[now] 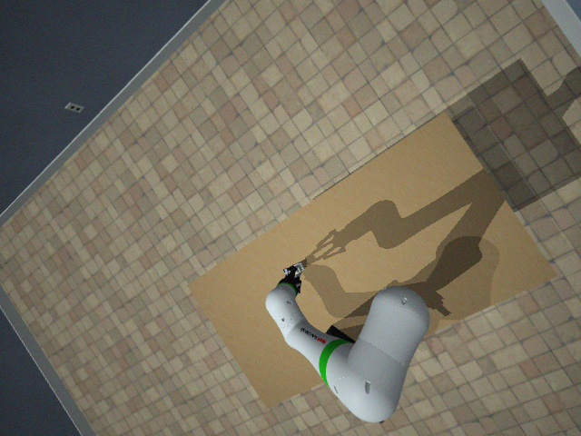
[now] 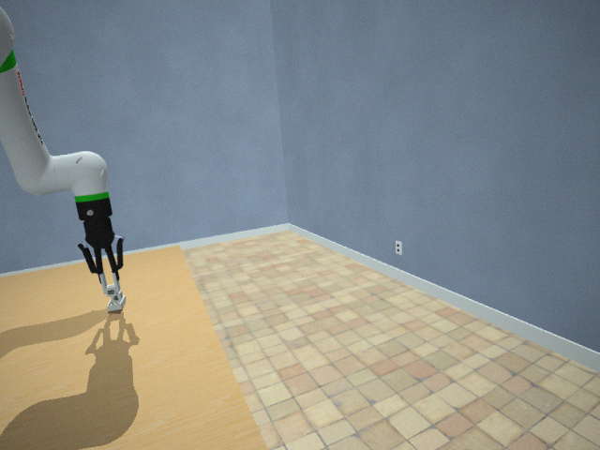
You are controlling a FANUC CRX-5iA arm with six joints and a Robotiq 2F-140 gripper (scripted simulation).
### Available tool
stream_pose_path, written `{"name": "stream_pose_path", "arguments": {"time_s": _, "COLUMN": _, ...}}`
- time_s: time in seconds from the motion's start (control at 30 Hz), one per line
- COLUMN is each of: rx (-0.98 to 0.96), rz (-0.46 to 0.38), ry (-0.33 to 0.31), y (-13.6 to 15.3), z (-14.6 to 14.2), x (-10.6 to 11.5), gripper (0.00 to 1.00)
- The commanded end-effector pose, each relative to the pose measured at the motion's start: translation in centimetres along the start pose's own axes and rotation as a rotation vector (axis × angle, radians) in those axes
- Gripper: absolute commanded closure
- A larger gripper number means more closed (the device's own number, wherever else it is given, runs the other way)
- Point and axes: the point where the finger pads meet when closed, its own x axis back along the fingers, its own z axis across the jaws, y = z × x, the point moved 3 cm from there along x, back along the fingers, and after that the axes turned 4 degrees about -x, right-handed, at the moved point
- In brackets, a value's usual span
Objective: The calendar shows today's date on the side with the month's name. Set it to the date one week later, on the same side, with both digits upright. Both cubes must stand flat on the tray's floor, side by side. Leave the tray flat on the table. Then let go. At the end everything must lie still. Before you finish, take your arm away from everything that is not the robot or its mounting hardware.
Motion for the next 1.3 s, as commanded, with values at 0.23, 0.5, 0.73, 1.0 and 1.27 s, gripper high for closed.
{"name": "stream_pose_path", "arguments": {"time_s": 0.23, "rx": 0.000, "rz": 0.000, "ry": 0.000, "y": -0.01, "z": 0.01, "x": 0.01, "gripper": 0.84}}
{"name": "stream_pose_path", "arguments": {"time_s": 0.5, "rx": 0.000, "rz": 0.000, "ry": 0.000, "y": -0.01, "z": 0.01, "x": 0.01, "gripper": 0.84}}
{"name": "stream_pose_path", "arguments": {"time_s": 0.73, "rx": 0.000, "rz": 0.000, "ry": 0.000, "y": -0.01, "z": 0.01, "x": 0.01, "gripper": 0.84}}
{"name": "stream_pose_path", "arguments": {"time_s": 1.0, "rx": 0.000, "rz": 0.000, "ry": 0.000, "y": -0.01, "z": 0.01, "x": -0.11, "gripper": 0.84}}
{"name": "stream_pose_path", "arguments": {"time_s": 1.27, "rx": 0.000, "rz": 0.000, "ry": 0.000, "y": -0.01, "z": 0.01, "x": -0.58, "gripper": 0.84}}
